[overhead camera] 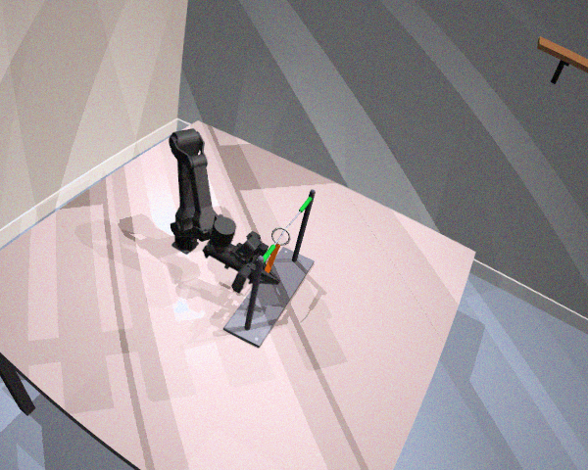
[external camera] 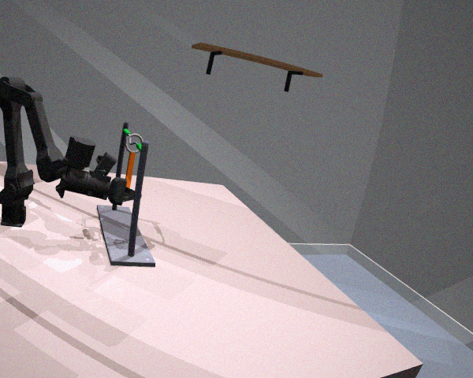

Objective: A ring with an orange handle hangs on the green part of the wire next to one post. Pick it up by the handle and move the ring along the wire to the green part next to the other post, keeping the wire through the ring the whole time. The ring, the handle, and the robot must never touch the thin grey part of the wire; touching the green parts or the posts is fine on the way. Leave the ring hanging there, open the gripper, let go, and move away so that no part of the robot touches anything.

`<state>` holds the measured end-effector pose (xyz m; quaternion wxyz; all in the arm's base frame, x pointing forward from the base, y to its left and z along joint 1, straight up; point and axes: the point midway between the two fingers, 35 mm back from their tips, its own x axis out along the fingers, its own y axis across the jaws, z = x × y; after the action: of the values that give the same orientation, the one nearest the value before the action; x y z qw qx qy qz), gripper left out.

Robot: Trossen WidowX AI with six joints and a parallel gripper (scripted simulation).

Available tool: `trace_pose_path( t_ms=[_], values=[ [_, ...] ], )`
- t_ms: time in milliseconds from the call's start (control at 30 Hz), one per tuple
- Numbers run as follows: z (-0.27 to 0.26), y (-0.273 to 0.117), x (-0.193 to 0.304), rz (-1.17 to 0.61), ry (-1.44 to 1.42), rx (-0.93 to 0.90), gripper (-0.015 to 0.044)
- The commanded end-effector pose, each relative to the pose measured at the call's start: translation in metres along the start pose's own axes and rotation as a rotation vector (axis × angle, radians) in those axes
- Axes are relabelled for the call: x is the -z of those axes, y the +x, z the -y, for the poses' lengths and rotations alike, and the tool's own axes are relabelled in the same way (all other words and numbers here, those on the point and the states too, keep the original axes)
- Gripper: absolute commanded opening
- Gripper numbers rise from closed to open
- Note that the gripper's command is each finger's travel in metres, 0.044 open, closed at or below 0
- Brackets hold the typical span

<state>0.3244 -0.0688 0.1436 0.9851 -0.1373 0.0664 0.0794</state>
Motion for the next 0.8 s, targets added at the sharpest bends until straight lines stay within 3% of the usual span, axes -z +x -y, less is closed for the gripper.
trace_pose_path(
  t_ms=[0,767],
  values=[
    [-0.002,-0.001,-0.001,-0.002,-0.022,-0.009,-0.015],
    [-0.038,-0.007,-0.001,-0.052,0.129,0.034,-0.015]
  ],
)
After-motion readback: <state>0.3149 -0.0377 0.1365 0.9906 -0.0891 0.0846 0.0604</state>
